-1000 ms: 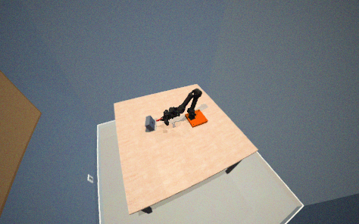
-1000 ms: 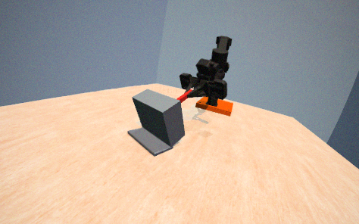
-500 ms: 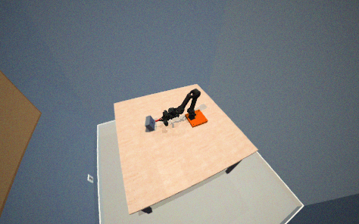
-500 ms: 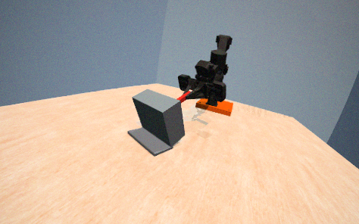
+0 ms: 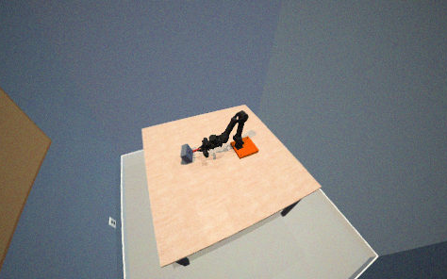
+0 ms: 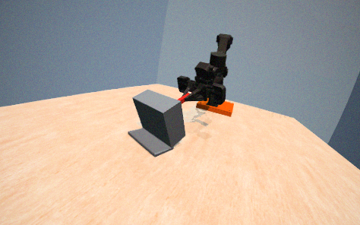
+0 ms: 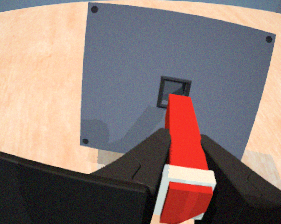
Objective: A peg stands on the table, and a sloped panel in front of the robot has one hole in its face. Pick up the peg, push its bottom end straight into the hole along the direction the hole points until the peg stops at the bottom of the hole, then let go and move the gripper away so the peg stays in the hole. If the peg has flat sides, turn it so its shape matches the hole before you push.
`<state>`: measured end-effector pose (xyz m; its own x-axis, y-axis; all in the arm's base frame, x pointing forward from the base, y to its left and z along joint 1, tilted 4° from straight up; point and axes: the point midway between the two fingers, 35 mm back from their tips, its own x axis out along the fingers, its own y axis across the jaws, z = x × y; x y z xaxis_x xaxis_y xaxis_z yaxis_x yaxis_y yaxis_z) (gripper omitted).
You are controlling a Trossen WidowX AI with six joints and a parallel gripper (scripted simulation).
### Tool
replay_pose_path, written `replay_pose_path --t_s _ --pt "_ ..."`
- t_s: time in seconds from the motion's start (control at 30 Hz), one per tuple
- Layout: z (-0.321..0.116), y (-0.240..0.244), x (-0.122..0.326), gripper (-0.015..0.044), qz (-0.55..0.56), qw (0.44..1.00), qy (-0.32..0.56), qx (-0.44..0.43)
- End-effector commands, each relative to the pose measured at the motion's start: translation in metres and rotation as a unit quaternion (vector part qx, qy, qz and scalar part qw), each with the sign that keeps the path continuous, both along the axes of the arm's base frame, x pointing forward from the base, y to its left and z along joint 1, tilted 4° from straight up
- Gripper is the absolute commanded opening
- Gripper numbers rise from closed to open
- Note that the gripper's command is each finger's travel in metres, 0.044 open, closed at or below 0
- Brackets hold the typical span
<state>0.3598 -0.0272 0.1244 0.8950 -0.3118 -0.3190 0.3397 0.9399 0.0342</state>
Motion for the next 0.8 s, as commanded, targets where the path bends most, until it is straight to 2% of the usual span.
replay_pose_path --t_s 0.0,0.77 --pt "-0.003 0.000 0.001 0.0000 0.003 1.000 0.002 -0.003" --pt "-0.009 -0.007 0.019 0.0000 0.003 1.000 0.001 -0.002"
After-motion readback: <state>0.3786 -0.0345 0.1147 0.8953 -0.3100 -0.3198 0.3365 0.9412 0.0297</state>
